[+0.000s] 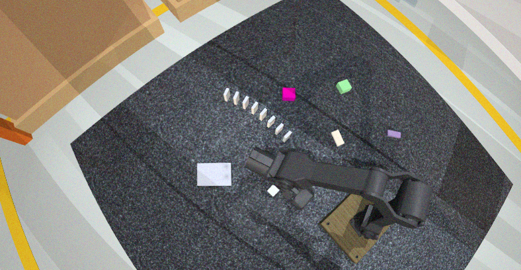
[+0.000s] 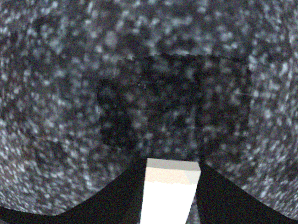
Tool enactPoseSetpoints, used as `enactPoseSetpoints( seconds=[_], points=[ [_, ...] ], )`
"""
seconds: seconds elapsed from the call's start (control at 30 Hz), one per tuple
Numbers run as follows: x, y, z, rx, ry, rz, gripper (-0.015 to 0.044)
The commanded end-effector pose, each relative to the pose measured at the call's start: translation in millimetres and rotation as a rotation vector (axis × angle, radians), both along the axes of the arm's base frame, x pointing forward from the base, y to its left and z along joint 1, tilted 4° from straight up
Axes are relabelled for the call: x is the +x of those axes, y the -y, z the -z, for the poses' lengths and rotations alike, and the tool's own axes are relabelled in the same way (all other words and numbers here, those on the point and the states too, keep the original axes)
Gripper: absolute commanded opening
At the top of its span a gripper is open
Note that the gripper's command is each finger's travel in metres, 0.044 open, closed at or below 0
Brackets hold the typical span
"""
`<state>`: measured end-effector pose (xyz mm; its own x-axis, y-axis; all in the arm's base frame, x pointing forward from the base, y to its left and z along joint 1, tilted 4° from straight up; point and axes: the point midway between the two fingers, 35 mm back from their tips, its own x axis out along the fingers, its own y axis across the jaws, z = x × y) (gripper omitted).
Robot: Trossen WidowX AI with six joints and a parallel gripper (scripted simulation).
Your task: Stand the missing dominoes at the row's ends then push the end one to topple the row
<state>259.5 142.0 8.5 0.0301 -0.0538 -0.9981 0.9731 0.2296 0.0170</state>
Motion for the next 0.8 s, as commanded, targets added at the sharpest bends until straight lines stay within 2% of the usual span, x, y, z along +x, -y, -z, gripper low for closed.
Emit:
enactPoseSetpoints(
  seconds=[0.0,0.2,0.63,0.77],
  points=[
    [0,0,0,0.003,0.000,0.003,0.0107],
    [0,-1,-7,0.004,0.000,0.003,0.0107],
    [2,-12,-147,0.005,0.000,0.003,0.0107],
    [2,-13,-160,0.005,0.000,0.003,0.0107]
  ],
)
